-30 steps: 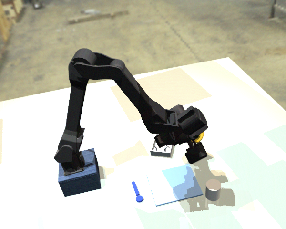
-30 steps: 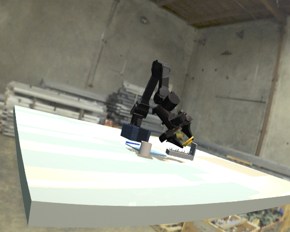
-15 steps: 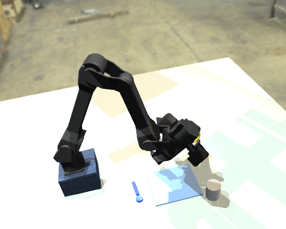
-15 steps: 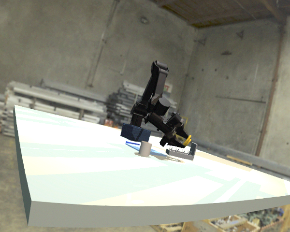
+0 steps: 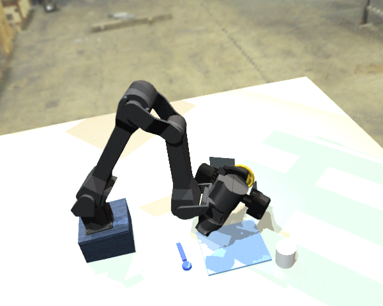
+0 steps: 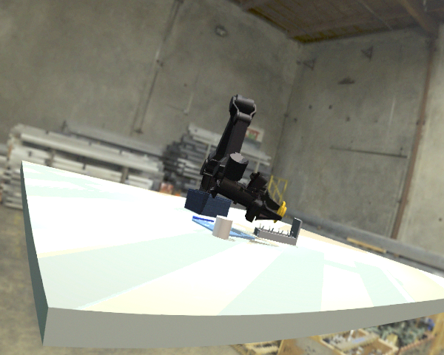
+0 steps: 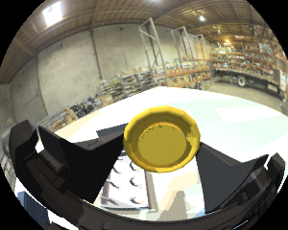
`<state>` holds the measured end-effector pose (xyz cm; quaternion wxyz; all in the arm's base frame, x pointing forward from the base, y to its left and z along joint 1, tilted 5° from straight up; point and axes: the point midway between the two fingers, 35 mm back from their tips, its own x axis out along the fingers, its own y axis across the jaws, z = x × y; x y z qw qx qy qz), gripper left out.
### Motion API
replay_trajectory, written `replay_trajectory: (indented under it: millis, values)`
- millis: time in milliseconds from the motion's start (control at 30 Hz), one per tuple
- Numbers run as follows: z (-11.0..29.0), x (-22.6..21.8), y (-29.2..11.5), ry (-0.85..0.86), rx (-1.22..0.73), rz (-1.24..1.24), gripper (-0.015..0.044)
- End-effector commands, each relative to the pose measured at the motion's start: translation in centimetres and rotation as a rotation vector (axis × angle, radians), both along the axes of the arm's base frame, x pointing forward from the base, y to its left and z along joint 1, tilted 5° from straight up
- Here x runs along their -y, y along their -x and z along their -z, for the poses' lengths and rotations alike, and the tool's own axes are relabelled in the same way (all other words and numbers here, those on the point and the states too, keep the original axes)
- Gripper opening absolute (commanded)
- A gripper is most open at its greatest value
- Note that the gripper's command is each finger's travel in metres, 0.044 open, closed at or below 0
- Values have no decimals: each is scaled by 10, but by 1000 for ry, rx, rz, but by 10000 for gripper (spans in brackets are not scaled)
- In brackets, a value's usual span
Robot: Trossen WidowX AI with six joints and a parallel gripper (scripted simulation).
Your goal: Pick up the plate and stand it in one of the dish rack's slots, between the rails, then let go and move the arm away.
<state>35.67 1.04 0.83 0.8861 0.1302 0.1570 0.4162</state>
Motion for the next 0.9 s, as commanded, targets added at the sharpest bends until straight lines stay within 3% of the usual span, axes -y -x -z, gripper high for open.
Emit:
replay_trajectory:
  millis: [0,467,867]
  values:
    - [-1,-2,12,6,73,-37,0]
    - [-9,-13,62,57,359,-181,0]
    - [-4,-16,64,63,370,-190,0]
